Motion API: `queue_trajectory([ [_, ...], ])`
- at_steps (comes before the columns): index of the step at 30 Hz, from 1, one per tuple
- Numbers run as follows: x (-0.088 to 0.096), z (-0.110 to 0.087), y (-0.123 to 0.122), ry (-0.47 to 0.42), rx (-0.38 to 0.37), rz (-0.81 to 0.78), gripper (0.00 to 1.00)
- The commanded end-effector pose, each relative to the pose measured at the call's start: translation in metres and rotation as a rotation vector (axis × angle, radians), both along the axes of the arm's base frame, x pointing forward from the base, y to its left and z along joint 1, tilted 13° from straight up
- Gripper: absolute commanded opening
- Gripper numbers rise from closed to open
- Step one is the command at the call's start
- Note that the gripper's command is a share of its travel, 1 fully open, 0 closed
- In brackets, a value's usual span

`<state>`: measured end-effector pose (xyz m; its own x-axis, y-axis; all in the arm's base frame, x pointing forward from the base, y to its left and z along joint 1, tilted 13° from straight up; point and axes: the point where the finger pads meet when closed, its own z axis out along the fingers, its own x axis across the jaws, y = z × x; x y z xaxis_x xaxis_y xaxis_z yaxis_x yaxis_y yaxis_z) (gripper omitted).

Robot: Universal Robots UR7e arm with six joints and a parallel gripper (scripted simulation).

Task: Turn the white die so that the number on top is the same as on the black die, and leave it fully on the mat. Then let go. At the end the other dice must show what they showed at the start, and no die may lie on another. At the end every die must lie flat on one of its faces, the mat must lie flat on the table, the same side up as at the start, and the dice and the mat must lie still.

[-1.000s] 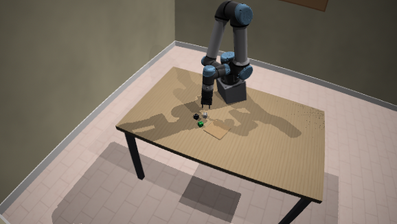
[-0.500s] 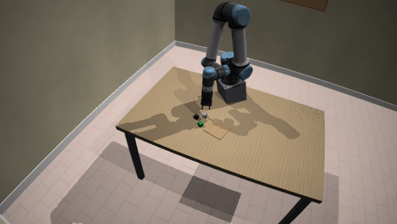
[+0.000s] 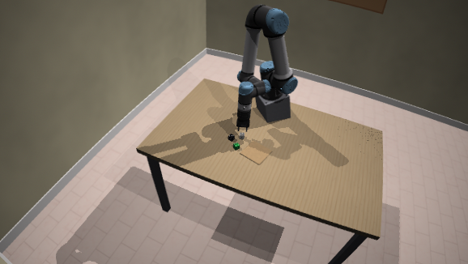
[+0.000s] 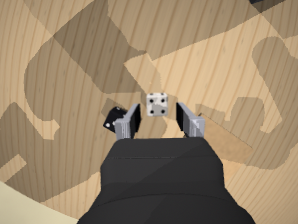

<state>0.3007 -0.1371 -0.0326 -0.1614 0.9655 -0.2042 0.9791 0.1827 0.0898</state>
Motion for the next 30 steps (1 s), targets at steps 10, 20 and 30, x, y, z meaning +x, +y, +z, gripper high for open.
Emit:
queue_trajectory([
  [10, 0.003, -0.017, -0.004, -0.002, -0.002, 0.000, 0.87],
  [20, 0.003, -0.021, -0.005, -0.002, -0.002, 0.000, 0.87],
  [30, 0.003, -0.022, -0.005, -0.002, -0.002, 0.000, 0.87],
])
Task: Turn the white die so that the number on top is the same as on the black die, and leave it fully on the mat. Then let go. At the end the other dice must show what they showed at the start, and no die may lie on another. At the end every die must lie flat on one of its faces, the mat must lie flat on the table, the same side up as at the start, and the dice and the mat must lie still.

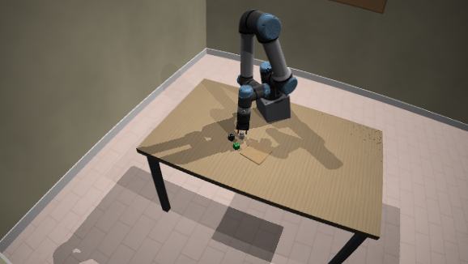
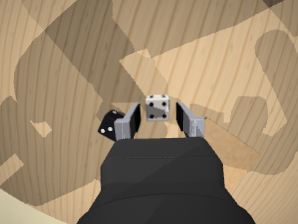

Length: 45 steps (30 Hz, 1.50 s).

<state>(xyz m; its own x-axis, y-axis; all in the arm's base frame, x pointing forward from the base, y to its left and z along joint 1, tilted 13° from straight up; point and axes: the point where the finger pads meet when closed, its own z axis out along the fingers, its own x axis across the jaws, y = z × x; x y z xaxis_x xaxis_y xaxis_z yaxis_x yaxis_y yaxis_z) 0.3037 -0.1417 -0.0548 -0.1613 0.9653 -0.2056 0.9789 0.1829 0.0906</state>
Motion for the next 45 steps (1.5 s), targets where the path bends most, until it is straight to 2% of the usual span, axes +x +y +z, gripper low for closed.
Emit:
queue_trajectory([
  [1, 0.000, 0.000, 0.000, -0.001, -0.001, 0.000, 0.87],
  [37, 0.000, -0.001, 0.000, -0.001, -0.001, 0.000, 0.87],
  [45, 0.002, -0.011, -0.002, -0.001, -0.001, 0.000, 0.87],
])
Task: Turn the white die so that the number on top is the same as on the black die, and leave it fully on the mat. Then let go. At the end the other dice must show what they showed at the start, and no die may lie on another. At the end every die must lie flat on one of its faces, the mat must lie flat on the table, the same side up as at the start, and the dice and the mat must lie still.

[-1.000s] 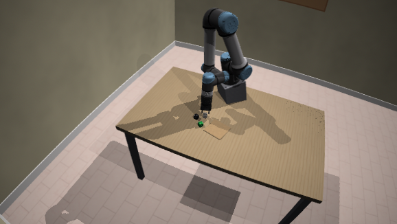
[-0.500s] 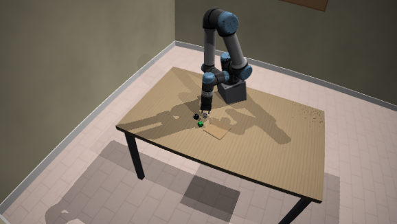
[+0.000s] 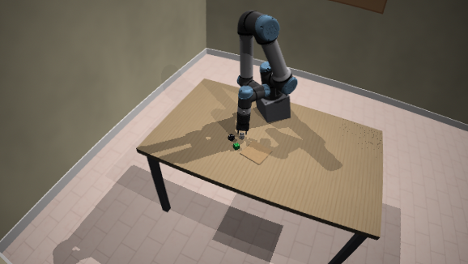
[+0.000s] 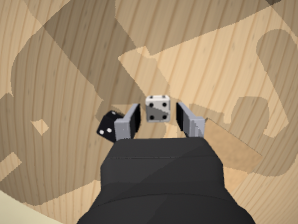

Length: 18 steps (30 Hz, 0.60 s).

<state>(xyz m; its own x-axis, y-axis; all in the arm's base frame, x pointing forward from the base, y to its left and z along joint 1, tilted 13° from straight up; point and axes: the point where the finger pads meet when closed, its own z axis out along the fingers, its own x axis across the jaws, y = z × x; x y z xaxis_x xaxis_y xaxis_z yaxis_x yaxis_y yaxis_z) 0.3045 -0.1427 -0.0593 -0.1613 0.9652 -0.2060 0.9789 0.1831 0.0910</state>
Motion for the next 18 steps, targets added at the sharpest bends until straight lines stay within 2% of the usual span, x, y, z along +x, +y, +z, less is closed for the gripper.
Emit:
queue_trajectory([
  [1, 0.001, -0.008, -0.002, -0.001, 0.000, 0.000, 0.87],
  [7, 0.003, -0.021, -0.004, -0.001, 0.000, 0.000, 0.87],
  [18, 0.004, -0.030, -0.006, -0.001, 0.000, 0.000, 0.87],
])
